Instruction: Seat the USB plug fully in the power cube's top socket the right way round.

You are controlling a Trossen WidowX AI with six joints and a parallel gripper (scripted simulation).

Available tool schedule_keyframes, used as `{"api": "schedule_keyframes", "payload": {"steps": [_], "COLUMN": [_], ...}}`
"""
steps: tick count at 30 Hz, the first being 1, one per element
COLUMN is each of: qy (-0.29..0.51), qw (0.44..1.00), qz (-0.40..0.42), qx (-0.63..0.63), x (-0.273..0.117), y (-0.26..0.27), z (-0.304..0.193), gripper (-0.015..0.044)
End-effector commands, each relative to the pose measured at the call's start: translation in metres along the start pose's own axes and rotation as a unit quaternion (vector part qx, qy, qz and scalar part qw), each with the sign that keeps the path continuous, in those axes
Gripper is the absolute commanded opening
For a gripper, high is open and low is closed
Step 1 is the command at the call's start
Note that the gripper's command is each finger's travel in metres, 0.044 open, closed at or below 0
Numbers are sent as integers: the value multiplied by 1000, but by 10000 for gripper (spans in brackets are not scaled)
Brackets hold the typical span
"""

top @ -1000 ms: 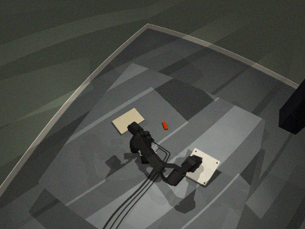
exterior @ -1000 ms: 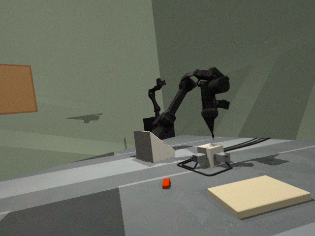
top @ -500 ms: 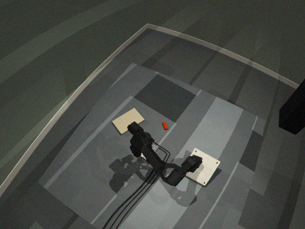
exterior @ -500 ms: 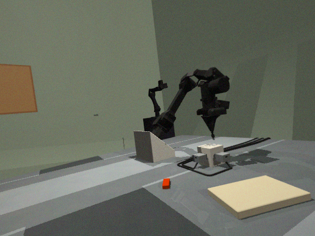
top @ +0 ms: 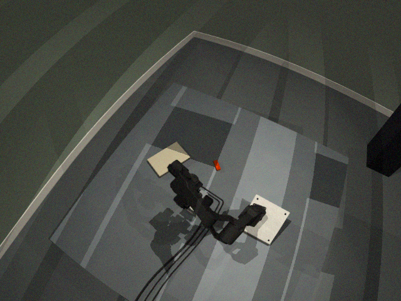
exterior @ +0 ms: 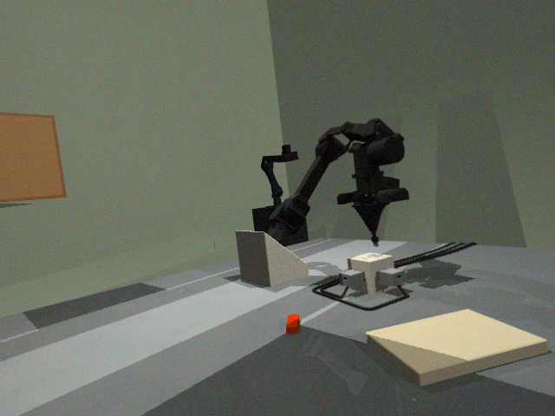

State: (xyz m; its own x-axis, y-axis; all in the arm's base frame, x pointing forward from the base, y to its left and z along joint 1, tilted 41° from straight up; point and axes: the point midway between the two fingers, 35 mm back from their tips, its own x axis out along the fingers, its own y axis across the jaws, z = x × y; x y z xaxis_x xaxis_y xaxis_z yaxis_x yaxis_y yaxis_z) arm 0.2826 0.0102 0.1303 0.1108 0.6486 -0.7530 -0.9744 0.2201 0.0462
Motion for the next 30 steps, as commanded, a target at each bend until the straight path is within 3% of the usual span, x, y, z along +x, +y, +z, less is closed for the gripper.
{"api": "schedule_keyframes", "payload": {"steps": [1, 30], "qy": [0, 2], "qw": [999, 1000], "qz": [0, 0], "qx": [-35, -31], "x": [0, 2], "y": [0, 0], "z": [0, -1], "gripper": [0, 0]}}
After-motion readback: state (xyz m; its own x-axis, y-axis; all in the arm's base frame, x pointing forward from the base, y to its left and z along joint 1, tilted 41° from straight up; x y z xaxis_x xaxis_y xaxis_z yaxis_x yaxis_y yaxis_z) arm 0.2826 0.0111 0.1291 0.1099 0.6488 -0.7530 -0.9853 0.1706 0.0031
